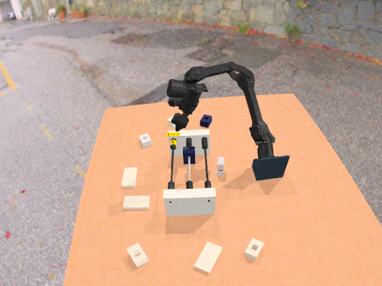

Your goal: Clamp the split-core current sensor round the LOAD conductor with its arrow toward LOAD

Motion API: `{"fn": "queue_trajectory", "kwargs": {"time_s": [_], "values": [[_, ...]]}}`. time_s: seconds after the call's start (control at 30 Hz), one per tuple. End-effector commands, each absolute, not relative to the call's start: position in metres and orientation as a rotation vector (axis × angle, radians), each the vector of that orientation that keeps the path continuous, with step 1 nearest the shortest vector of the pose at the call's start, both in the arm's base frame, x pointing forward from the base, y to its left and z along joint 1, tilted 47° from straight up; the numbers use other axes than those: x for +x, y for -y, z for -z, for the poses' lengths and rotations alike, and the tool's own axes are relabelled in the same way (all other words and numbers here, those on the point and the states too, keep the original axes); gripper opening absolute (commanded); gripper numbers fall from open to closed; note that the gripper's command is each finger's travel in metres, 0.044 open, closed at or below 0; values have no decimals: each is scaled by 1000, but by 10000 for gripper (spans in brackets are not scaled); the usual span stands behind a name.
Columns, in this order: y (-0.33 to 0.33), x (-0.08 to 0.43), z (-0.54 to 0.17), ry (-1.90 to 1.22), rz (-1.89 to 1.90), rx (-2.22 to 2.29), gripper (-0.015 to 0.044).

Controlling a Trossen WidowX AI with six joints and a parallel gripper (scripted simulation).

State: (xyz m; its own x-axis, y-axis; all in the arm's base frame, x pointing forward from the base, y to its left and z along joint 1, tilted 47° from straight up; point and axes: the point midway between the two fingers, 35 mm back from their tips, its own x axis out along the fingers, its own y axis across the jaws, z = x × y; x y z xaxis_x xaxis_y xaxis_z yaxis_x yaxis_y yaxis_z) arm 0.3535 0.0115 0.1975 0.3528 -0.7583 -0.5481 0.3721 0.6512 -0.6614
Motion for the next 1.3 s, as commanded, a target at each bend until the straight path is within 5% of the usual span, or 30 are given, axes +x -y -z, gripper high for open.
{"fn": "queue_trajectory", "kwargs": {"time_s": [0.0, 0.3, 1.27], "values": [[-24, 324, -157, -1064, 725, -473, 440], [-27, 204, -69, -1386, 760, -481, 440], [0, 204, -41, -1391, 761, -481, 440]]}}
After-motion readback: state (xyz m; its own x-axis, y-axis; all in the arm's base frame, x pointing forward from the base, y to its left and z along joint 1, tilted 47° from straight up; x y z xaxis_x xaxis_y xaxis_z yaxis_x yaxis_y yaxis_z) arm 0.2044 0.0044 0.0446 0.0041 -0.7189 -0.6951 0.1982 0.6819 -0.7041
